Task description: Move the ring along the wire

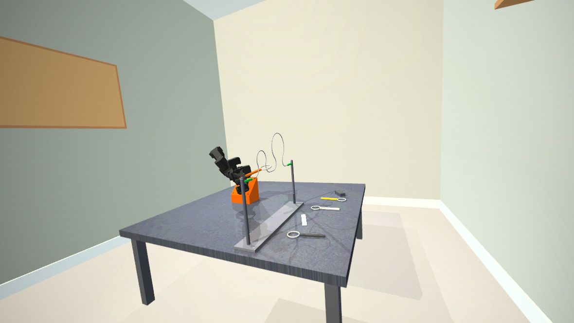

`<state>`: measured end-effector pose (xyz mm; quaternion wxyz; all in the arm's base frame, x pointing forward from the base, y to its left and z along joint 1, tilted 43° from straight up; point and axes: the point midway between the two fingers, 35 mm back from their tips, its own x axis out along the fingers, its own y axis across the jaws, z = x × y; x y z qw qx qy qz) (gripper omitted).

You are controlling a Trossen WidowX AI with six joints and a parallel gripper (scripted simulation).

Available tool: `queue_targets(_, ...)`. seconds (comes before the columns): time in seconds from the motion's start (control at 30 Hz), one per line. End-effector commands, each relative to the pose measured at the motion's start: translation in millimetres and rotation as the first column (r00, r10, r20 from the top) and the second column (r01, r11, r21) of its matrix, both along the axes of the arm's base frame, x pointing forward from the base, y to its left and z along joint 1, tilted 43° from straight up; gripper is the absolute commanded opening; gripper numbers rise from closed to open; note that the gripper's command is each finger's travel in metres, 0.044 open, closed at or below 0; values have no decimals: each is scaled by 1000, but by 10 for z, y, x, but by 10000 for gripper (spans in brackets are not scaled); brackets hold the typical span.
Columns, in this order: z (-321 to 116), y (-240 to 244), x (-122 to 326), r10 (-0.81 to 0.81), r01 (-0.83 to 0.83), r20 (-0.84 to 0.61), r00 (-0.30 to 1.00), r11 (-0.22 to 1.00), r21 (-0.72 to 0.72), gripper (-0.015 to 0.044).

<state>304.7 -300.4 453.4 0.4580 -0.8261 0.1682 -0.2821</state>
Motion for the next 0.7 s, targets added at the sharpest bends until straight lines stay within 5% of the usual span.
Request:
queue_targets(0.0,-188,-84,-11,-3,1,20,1000,993,117,-150)
queue_targets(0.67,-909,-191,-31,-34,-28,103,994,840,542,-150)
